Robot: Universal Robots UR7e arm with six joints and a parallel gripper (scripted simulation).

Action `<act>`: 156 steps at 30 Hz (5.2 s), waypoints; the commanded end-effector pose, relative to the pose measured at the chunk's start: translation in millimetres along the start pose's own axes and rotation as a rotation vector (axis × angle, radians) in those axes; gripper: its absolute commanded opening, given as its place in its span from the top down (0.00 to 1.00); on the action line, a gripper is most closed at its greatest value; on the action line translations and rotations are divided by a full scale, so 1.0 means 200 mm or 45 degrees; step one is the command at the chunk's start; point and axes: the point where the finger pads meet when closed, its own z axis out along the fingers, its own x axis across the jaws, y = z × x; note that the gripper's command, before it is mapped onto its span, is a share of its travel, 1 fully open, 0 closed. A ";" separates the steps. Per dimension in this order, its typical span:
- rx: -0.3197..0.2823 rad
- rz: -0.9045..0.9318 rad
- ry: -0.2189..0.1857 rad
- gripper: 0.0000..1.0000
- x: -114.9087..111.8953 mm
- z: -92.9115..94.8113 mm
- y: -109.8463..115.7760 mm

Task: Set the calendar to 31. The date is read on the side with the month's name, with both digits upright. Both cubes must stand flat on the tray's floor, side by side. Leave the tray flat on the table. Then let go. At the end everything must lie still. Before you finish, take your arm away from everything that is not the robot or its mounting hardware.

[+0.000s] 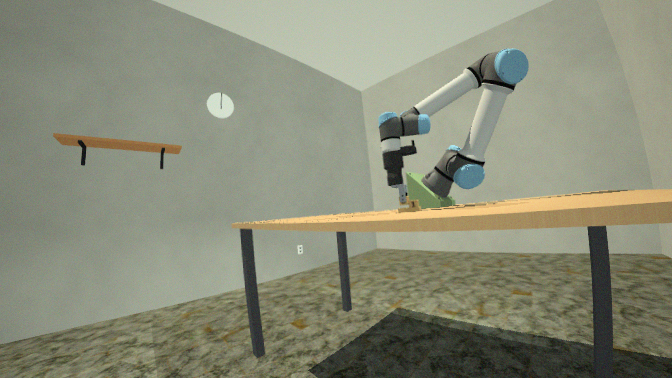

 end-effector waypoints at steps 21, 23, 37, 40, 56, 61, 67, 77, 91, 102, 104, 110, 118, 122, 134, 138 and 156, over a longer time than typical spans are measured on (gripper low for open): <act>0.000 0.000 0.001 0.40 0.00 0.04 0.00; 0.000 0.000 0.001 0.40 0.00 0.04 0.00; 0.000 0.000 0.001 0.40 0.00 0.04 0.00; 0.001 0.001 0.000 0.40 0.00 0.05 0.00; 0.003 0.002 -0.001 0.40 0.00 0.07 -0.01; 0.003 0.002 -0.001 0.40 0.00 0.08 -0.01; 0.003 0.002 -0.001 0.40 0.00 0.09 -0.01; -0.001 0.000 0.001 0.40 0.00 0.09 0.00; 0.000 0.000 0.001 0.40 0.00 0.09 0.00; 0.000 0.000 0.001 0.40 0.00 0.09 0.00; 0.000 0.000 0.001 0.40 0.00 0.09 0.00; 0.000 0.000 0.001 0.40 0.00 0.09 0.00; 0.000 0.000 0.001 0.40 0.00 0.09 0.00; 0.000 0.000 0.001 0.40 0.00 0.09 0.00; 0.000 0.000 0.001 0.28 0.00 0.09 0.00; 0.000 0.000 0.001 0.22 0.00 0.09 0.00; -0.001 0.000 0.002 0.10 0.00 0.09 0.00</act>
